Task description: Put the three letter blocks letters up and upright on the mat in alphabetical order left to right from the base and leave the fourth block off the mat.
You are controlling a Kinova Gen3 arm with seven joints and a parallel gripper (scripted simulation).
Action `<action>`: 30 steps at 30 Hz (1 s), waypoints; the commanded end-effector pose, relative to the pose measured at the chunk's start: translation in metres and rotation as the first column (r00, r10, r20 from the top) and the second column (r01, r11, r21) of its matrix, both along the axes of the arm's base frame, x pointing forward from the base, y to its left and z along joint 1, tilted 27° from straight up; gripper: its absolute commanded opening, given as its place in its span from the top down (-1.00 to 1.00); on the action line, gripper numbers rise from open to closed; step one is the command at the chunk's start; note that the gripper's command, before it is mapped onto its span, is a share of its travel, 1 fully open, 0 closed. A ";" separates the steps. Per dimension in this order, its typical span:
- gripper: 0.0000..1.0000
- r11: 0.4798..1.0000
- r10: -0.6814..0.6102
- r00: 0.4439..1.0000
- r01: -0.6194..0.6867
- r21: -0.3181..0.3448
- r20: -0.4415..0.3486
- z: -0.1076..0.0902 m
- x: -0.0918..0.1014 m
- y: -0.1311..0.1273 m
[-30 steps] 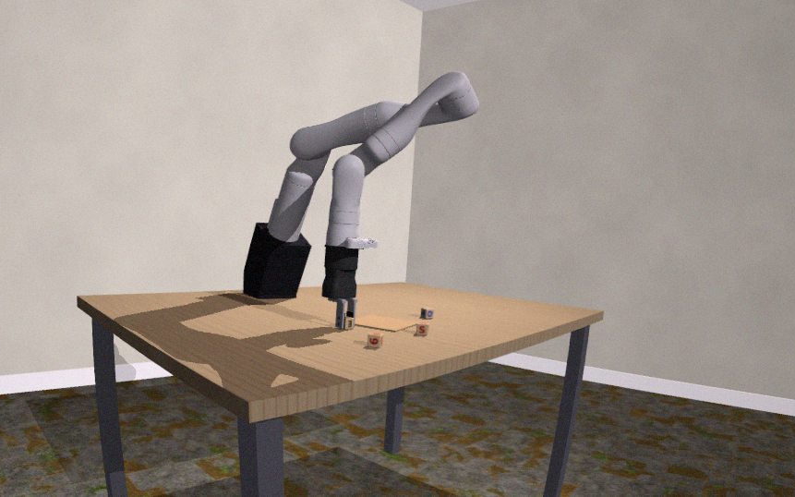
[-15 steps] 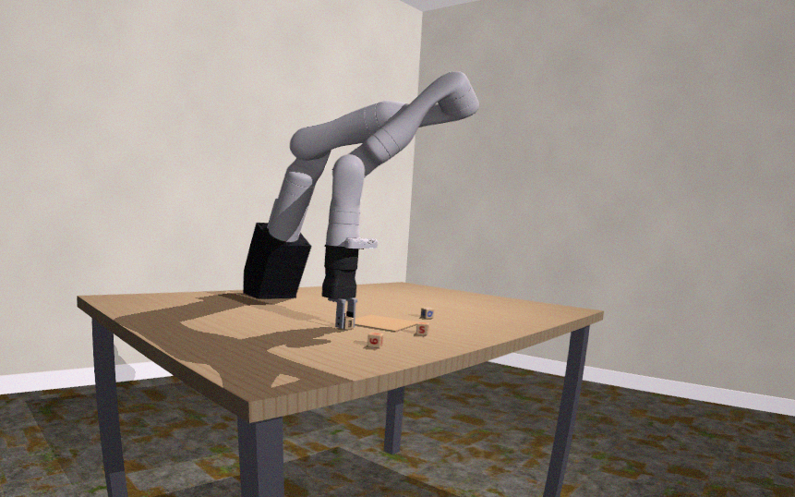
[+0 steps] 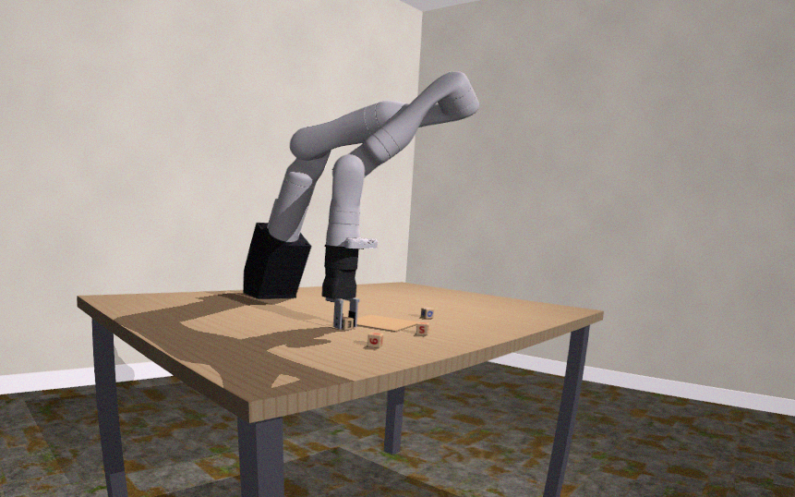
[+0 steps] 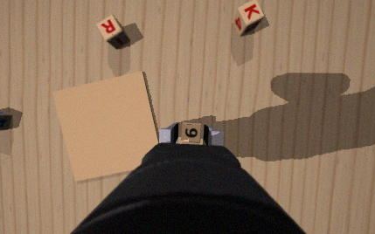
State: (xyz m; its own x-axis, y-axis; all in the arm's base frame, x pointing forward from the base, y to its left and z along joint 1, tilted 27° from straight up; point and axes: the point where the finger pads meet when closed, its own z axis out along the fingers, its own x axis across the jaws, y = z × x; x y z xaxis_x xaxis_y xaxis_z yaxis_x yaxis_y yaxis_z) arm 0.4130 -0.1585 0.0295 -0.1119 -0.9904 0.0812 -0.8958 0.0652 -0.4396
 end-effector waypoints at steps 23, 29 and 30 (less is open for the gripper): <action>-0.58 1.000 -0.002 1.000 0.002 0.012 -0.002 0.026 -0.015 0.008; -0.58 1.000 0.002 1.000 -0.002 0.013 -0.002 0.051 -0.026 0.013; -0.58 1.000 0.002 1.000 -0.002 0.013 -0.002 0.051 -0.026 0.013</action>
